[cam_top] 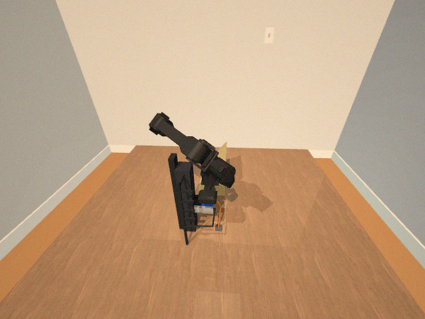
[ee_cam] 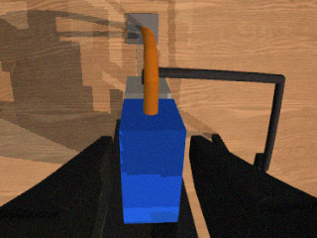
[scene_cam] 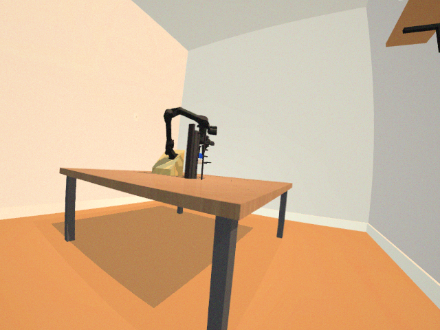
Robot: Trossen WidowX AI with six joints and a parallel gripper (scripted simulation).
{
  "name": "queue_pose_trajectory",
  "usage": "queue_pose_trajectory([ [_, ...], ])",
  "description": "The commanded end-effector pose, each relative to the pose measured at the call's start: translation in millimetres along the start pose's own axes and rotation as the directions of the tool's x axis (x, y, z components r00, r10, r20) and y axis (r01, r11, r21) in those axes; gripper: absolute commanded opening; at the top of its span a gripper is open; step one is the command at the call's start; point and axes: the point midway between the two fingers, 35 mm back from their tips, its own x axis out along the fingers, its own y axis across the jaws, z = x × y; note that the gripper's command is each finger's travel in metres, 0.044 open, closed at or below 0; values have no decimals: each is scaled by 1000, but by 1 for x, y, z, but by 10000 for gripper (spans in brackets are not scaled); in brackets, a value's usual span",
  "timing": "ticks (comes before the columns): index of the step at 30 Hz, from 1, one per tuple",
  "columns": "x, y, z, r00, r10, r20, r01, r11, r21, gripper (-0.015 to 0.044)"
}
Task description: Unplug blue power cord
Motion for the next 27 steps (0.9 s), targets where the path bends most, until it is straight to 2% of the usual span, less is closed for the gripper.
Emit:
queue_pose_trajectory([
  [1, 0, 0, 0, 1000, 0, 0, 0, 1000, 0, 107],
  [3, 0, 0, 0, 1000, 0, 0, 0, 1000, 0, 55],
  [11, 0, 0, 0, 1000, 0, 0, 0, 1000, 0, 2],
  [27, -2, -2, 22, 1000, -1, 2, 1, 1000, -1, 0],
])
